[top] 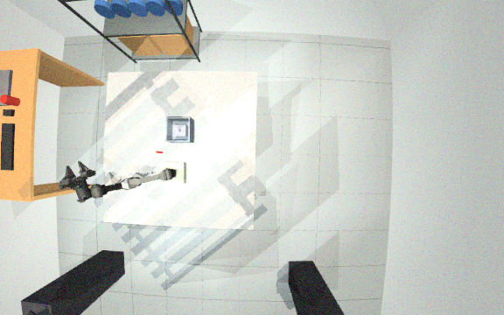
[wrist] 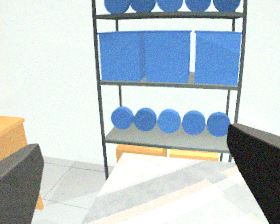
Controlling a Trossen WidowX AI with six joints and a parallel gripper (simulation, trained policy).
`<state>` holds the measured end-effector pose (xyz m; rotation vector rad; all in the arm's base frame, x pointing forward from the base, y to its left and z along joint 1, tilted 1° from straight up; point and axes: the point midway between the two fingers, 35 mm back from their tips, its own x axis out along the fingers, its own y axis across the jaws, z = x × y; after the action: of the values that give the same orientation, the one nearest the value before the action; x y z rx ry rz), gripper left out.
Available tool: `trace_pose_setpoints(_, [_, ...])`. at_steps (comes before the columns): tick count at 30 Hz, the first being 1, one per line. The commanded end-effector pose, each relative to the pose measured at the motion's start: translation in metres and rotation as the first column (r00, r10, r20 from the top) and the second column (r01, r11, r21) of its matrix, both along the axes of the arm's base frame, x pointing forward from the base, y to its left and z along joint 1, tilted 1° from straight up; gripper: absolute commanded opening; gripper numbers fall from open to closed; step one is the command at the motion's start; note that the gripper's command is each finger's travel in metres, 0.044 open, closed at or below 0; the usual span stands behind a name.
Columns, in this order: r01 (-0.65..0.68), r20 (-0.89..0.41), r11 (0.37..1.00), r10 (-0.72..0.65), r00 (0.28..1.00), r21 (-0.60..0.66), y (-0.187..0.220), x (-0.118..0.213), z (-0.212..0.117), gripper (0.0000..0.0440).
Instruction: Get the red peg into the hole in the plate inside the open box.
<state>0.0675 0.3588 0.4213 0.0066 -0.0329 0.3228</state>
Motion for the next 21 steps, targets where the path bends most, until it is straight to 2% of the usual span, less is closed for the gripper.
trace_pose_setpoints(1, [-0.02, 0.001, 1.0, 0.02, 1.0, 0.018, -0.002, -0.003, 0.005, 0.0418])
trace_pose_setpoints(3, [-0.064, 0.002, 0.995, 0.064, 0.998, 0.071, -0.008, -0.01, 0.016, 0.044])
trace_pose_setpoints(11, [-0.236, 0.031, 0.931, 0.237, 0.971, 0.277, -0.034, -0.037, 0.061, 0.044])
trace_pose_setpoints(21, [-0.379, 0.102, 0.755, 0.388, 0.916, 0.535, -0.088, -0.052, 0.114, 0.044])
